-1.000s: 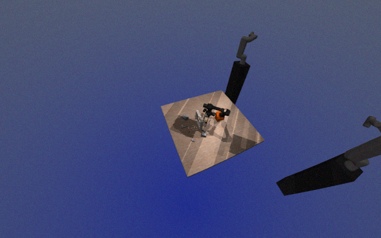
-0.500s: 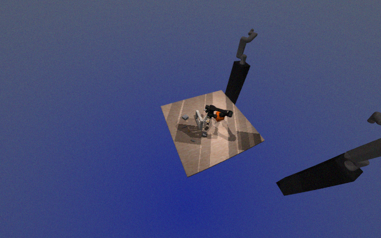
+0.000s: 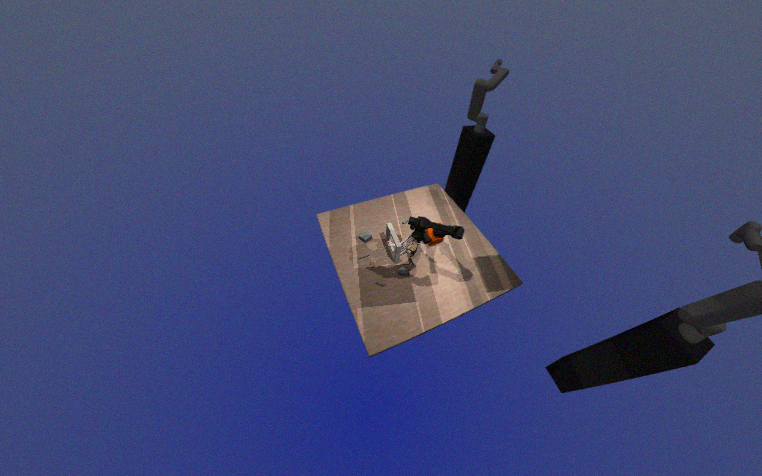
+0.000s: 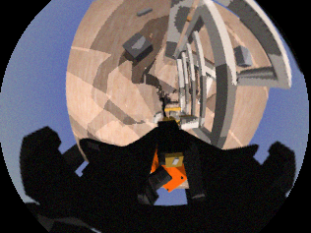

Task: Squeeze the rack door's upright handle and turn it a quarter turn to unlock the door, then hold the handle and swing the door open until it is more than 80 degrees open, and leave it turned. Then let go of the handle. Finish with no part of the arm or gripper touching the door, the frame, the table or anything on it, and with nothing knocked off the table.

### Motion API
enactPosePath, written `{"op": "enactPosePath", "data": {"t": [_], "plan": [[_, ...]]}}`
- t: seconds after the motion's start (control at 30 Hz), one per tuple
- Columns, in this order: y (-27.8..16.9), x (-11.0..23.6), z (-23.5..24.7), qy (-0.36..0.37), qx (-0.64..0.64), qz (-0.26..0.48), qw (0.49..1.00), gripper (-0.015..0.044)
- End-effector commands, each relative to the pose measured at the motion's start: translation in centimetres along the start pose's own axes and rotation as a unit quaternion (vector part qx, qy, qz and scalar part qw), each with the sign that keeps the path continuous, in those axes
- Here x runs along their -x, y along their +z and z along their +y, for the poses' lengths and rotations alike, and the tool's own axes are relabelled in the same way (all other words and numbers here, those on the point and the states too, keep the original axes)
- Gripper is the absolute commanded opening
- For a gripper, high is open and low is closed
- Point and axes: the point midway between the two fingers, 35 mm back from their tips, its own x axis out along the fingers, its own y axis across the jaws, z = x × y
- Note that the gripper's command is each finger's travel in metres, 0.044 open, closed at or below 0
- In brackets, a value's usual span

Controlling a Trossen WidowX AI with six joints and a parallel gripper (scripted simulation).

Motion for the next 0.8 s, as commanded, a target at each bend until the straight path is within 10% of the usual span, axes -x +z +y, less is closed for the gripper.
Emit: {"op": "enactPosePath", "data": {"t": [0.0, 0.77], "plan": [[0.2, 0.0, 1.0, 0.001, -0.035, -0.003, 0.999, 0.0021], [1.8, 0.1, 5.8, 0.002, -0.188, -0.003, 0.982, 0.0021]]}}
